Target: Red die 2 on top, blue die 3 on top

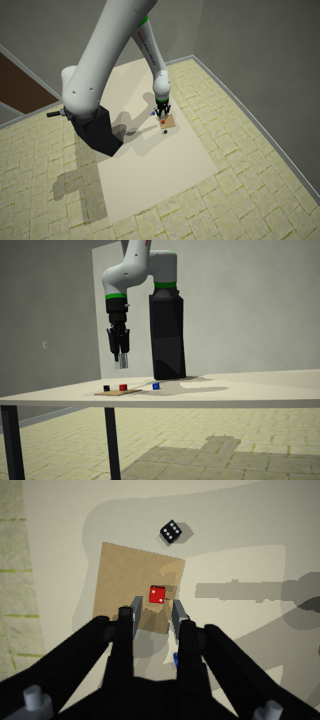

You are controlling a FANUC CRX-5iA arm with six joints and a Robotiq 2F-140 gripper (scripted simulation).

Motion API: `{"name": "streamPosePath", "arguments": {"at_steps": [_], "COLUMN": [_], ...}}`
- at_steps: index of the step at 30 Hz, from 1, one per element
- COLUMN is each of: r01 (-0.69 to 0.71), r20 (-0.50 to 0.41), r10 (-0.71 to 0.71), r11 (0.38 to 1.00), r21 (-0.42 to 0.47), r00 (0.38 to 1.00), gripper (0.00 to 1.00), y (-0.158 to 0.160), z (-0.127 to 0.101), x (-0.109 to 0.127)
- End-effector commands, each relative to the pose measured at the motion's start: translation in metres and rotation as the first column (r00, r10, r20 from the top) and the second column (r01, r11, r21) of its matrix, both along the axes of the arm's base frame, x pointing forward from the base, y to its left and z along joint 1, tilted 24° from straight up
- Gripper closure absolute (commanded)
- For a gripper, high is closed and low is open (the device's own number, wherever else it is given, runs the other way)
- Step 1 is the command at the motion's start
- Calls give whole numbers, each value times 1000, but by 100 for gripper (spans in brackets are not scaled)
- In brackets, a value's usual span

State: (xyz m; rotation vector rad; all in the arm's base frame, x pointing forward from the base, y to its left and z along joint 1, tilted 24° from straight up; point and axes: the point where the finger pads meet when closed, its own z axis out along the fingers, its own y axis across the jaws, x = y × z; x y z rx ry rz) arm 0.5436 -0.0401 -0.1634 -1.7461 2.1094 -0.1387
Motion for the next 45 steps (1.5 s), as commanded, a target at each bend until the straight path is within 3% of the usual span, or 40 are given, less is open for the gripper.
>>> {"name": "streamPosePath", "arguments": {"at_steps": [1, 25, 31, 39, 42, 44, 45], "r01": [0, 15, 169, 410, 417, 521, 524], "r20": [0, -3, -42, -111, -114, -149, -150], "r10": [0, -15, -167, -398, -405, -502, -505], "r11": [1000, 1000, 984, 904, 901, 840, 839], "r21": [0, 4, 51, 118, 119, 148, 148], "r00": [1000, 1000, 985, 910, 907, 852, 850], "gripper": [0, 0, 0, 0, 0, 0, 0], "y": [0, 1, 16, 43, 43, 57, 57], "z": [1, 1, -1, -2, -2, -2, -2], "x": [0, 0, -4, -10, -10, -13, -13]}}
